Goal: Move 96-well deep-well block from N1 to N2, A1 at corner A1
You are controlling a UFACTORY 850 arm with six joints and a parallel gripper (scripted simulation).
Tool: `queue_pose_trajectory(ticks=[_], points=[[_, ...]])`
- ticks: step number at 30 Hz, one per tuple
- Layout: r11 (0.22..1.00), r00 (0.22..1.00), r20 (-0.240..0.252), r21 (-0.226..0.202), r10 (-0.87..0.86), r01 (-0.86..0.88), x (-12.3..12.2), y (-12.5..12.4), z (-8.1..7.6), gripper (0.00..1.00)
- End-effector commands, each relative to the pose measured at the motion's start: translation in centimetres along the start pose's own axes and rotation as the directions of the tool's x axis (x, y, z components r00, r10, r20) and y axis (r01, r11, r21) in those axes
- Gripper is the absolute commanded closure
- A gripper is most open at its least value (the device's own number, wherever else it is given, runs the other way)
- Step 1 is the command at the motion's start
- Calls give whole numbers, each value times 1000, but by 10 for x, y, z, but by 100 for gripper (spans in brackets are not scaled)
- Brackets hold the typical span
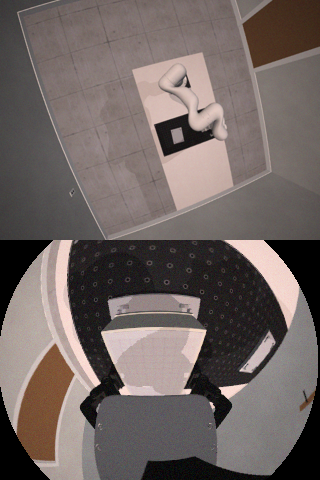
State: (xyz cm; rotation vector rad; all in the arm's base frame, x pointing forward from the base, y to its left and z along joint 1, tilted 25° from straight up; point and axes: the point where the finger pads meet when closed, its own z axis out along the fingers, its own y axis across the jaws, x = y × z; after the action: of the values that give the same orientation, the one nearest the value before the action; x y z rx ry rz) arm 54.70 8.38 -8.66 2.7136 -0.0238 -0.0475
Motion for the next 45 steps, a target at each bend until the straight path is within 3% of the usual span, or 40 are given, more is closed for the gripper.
queue_pose_trajectory(ticks=[1,14,45], points=[[1000,1000,-2,1,0,0,1,0,-3,100],[1000,1000,-2,1,0,0,1,0,-11,100],[1000,1000,-2,1,0,0,1,0,-60,100]])
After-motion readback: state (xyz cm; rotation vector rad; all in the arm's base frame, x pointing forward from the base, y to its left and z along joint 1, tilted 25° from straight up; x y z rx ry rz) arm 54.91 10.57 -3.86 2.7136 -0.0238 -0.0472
